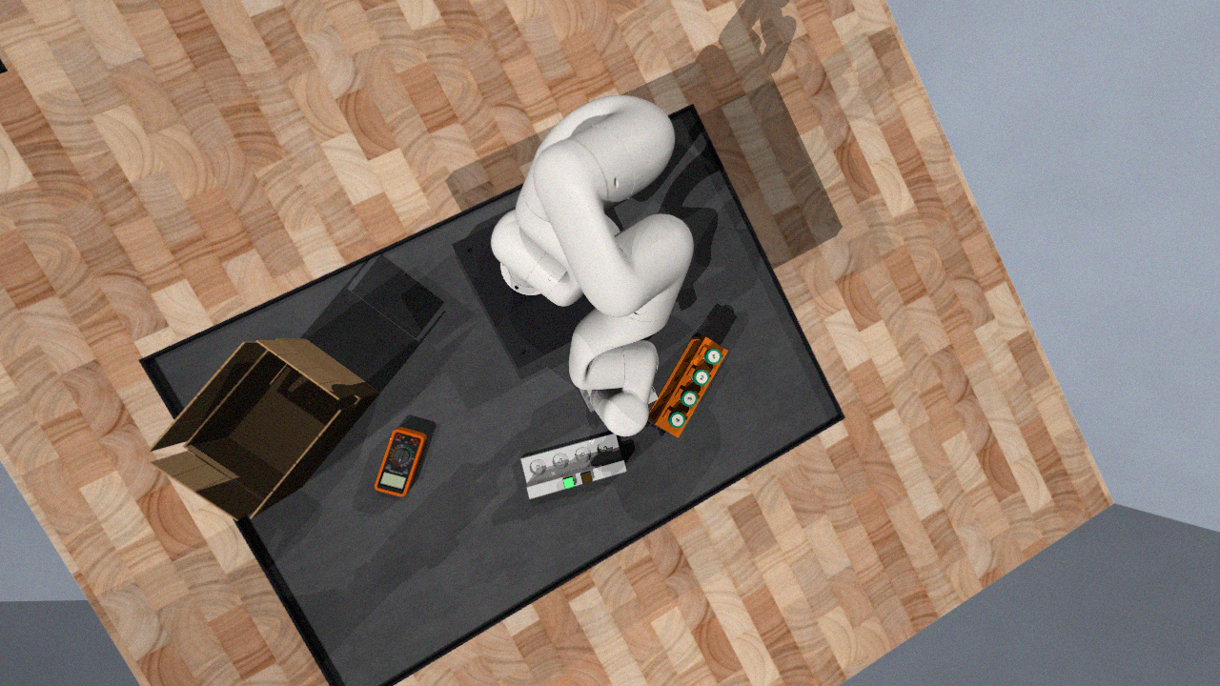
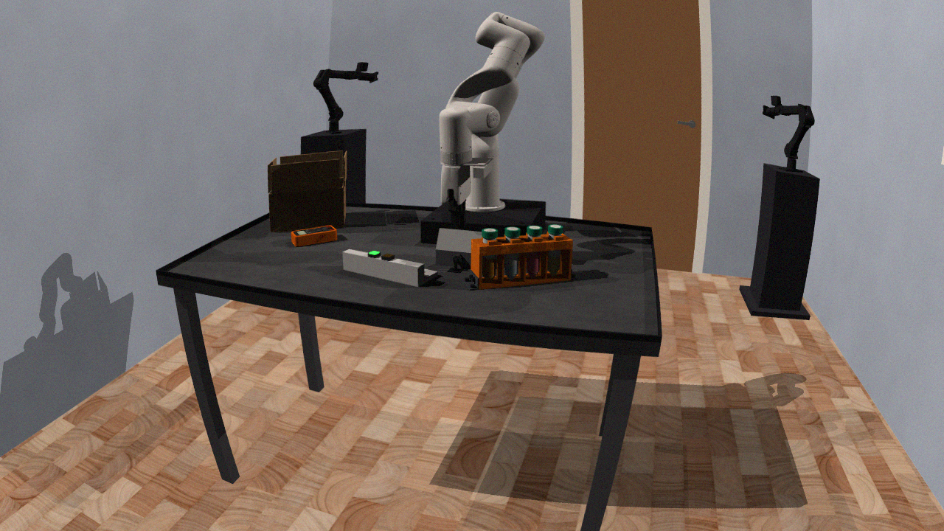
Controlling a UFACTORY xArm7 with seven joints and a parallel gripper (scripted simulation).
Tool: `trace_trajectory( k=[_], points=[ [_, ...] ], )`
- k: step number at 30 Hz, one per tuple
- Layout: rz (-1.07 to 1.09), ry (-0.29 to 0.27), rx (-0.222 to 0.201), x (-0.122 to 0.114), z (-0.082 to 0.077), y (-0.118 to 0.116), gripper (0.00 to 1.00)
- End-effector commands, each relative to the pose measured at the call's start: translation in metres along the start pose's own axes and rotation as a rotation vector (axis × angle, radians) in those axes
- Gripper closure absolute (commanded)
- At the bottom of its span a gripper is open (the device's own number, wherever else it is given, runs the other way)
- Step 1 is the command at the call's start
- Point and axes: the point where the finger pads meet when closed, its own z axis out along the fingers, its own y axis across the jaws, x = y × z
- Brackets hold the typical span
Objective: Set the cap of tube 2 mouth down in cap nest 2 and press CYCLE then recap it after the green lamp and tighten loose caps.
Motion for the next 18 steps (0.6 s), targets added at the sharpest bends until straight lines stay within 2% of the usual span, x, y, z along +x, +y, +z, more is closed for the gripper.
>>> trace_trajectory(
  k=[1,18],
  points=[
    [0.000,0.000,-0.002,0.0001,0.0007,0.0013,1.00],
    [0.000,0.000,-0.002,0.0001,0.0057,0.0020,1.00]
  ],
)
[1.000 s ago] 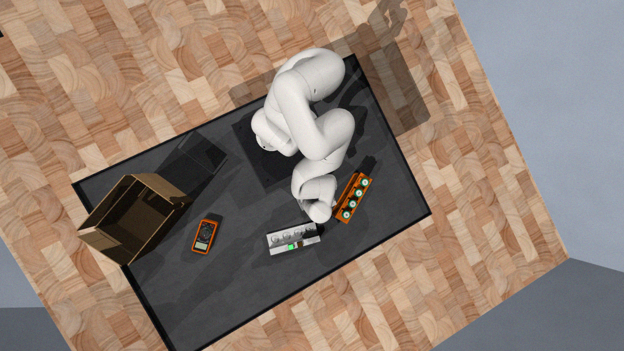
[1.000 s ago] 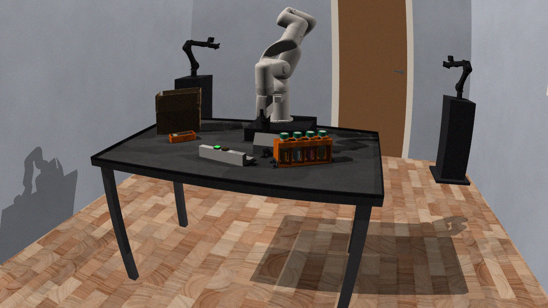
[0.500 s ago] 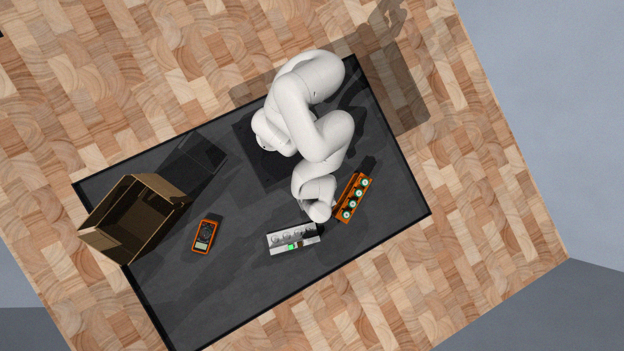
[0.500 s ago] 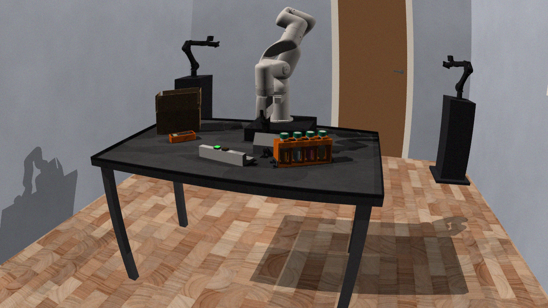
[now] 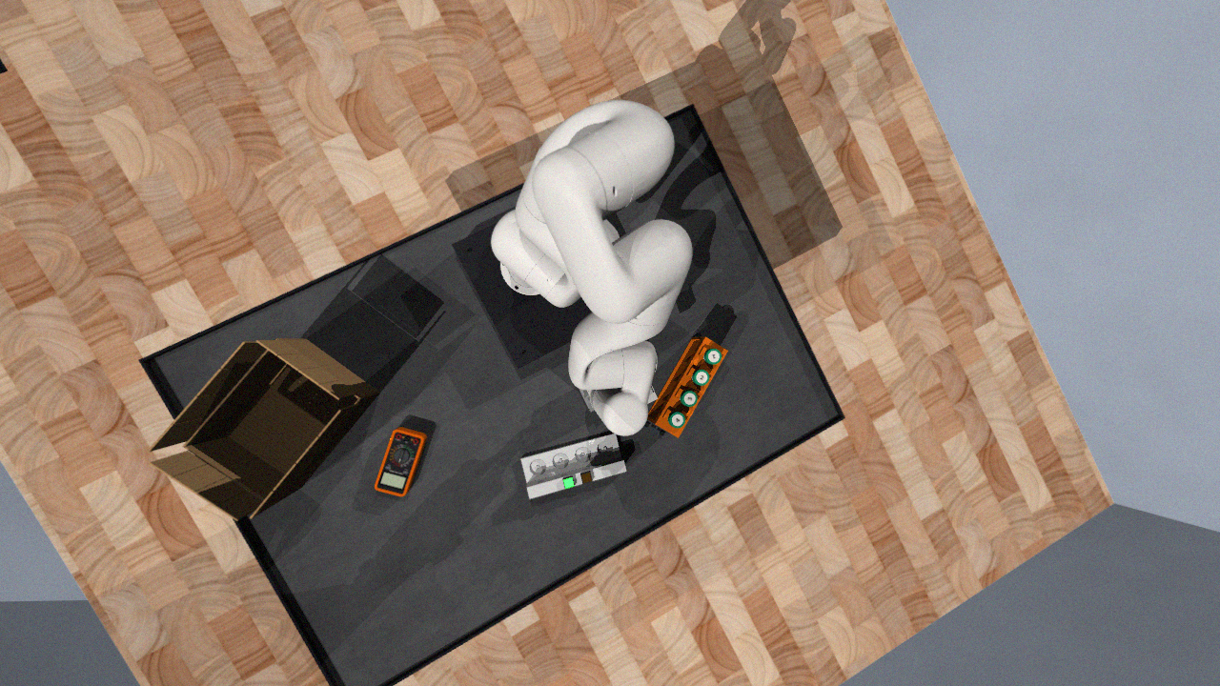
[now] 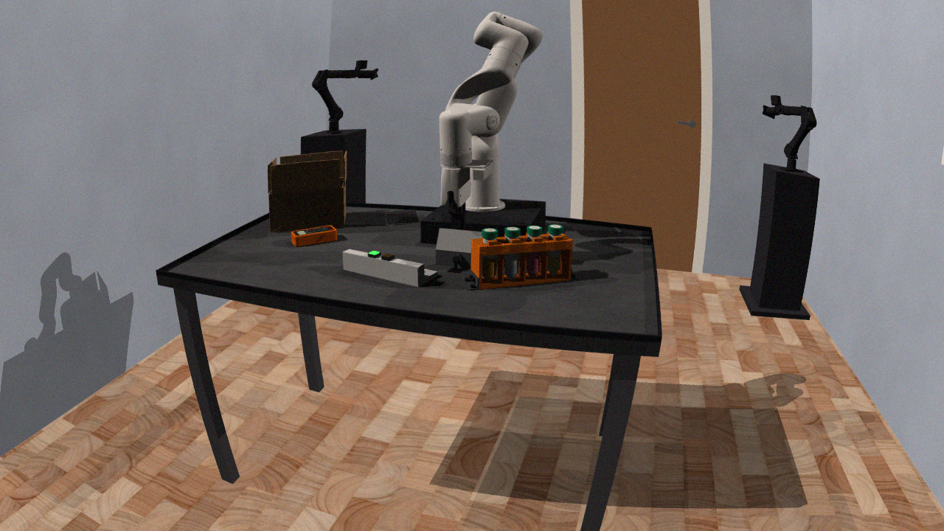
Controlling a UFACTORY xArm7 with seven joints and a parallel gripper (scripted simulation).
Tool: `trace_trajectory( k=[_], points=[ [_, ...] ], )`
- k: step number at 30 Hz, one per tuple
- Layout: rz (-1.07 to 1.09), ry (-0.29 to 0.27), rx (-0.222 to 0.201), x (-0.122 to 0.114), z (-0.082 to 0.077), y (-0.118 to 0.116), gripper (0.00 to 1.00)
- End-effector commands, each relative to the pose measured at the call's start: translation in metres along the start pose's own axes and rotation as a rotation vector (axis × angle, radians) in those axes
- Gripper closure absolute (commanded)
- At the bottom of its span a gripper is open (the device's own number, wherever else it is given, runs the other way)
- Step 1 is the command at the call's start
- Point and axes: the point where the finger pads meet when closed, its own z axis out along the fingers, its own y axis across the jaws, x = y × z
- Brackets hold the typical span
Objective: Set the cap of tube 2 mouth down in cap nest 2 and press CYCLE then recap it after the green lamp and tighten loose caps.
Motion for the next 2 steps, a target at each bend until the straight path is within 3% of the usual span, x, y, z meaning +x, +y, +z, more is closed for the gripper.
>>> trace_trajectory(
  k=[1,2],
  points=[
    [0.000,0.000,-0.002,0.0001,0.0010,0.0010,1.00],
    [0.000,0.000,-0.002,0.0001,0.0013,0.0010,1.00]
  ],
)
